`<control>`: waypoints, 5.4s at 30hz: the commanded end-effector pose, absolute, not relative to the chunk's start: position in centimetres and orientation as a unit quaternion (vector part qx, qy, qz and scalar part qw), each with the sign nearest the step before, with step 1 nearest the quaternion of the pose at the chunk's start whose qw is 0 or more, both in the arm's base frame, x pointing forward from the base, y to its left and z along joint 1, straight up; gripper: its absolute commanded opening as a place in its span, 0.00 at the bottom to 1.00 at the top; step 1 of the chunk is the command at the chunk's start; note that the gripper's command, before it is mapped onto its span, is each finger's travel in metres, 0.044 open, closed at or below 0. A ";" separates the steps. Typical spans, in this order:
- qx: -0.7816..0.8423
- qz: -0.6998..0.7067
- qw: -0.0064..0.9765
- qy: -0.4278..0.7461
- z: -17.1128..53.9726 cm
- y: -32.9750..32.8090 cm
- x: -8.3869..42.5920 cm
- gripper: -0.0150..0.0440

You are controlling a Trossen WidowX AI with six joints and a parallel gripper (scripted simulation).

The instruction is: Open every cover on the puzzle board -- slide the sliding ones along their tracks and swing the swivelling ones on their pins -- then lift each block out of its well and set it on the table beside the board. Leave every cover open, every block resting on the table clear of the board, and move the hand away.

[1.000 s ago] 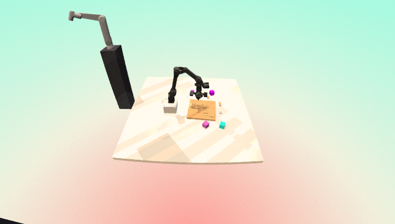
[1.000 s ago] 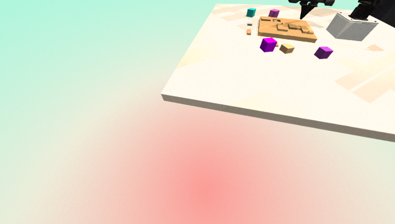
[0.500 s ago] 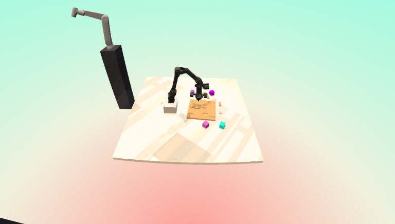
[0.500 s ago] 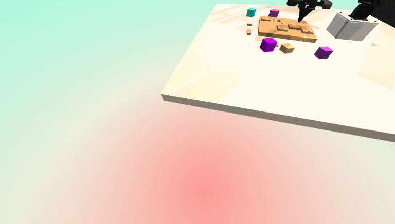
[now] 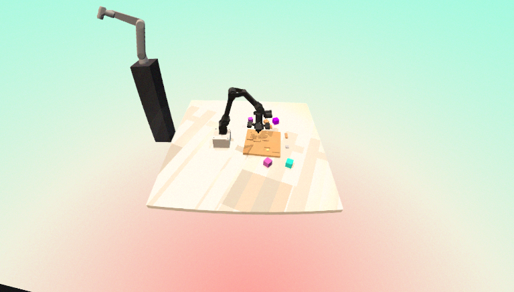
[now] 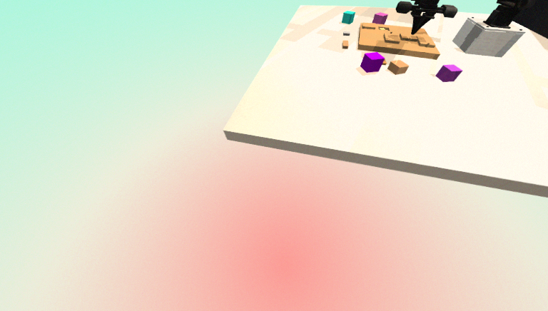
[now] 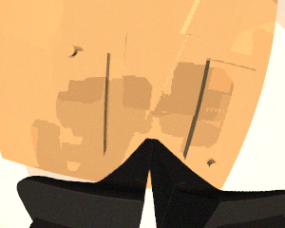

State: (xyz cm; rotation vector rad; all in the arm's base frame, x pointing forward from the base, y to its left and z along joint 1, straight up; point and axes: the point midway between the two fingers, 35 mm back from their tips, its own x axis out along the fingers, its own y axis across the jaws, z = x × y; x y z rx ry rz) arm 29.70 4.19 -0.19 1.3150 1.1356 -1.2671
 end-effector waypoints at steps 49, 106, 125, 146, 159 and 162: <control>0.537 -0.522 0.473 0.464 -3.1 2.0 29.4 0.25; 0.536 -0.523 0.474 0.463 -3.2 -3.7 28.6 0.25; 0.536 -0.523 0.474 0.463 -1.7 -4.4 28.5 0.25; 0.536 -0.523 0.474 0.463 1.0 -4.7 28.4 0.25; 0.536 -0.525 0.471 0.464 2.0 -2.5 25.3 0.25; 0.536 -0.524 0.471 0.464 2.3 -1.6 23.9 0.25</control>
